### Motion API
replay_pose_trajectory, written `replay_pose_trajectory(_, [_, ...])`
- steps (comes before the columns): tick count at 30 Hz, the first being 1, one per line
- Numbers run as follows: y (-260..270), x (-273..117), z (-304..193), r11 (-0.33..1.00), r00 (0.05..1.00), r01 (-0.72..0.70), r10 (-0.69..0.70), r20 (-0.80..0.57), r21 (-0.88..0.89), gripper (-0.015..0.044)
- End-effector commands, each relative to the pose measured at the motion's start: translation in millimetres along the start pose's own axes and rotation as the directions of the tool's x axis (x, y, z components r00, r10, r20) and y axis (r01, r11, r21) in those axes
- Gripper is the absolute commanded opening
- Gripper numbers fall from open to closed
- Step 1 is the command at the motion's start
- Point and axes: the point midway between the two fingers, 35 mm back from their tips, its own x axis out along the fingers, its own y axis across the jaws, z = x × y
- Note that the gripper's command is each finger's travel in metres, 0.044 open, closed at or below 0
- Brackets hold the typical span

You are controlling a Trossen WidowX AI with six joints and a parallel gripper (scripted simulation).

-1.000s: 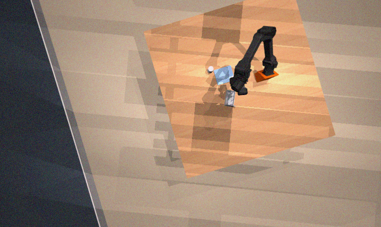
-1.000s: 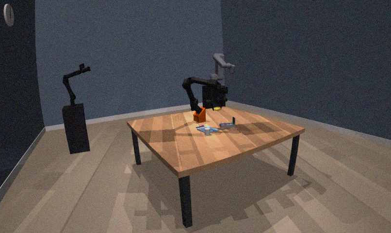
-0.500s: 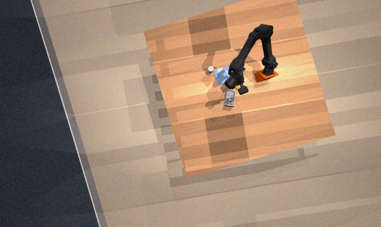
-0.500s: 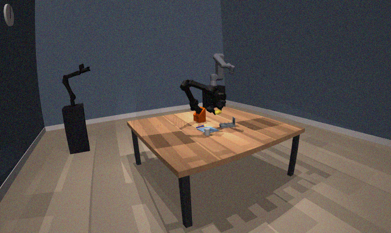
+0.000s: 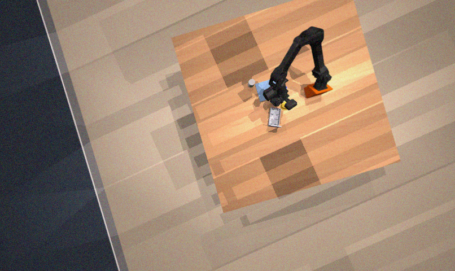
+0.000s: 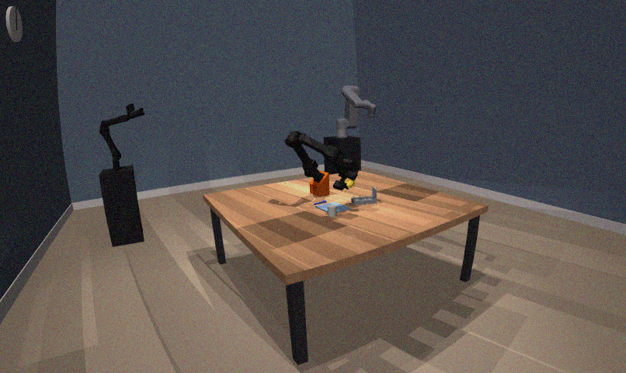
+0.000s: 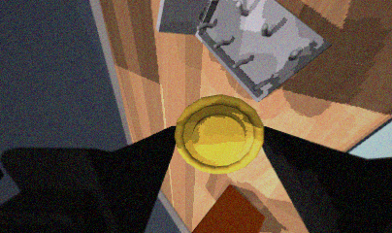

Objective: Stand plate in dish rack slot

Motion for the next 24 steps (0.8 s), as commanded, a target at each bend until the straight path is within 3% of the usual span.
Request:
replay_pose_trajectory(1, [-5, 7, -1, 0.994, 0.997, -0.076, 0.079, 0.027, -0.084, 0.0000])
replay_pose_trajectory(13, [-15, 18, 2, 0.927, 0.960, -0.198, 0.249, 0.128, -0.318, 0.0000])
replay_pose_trajectory(24, [-26, 23, 5, 0.824, 0.894, -0.203, 0.376, 0.244, -0.529, 0.0000])
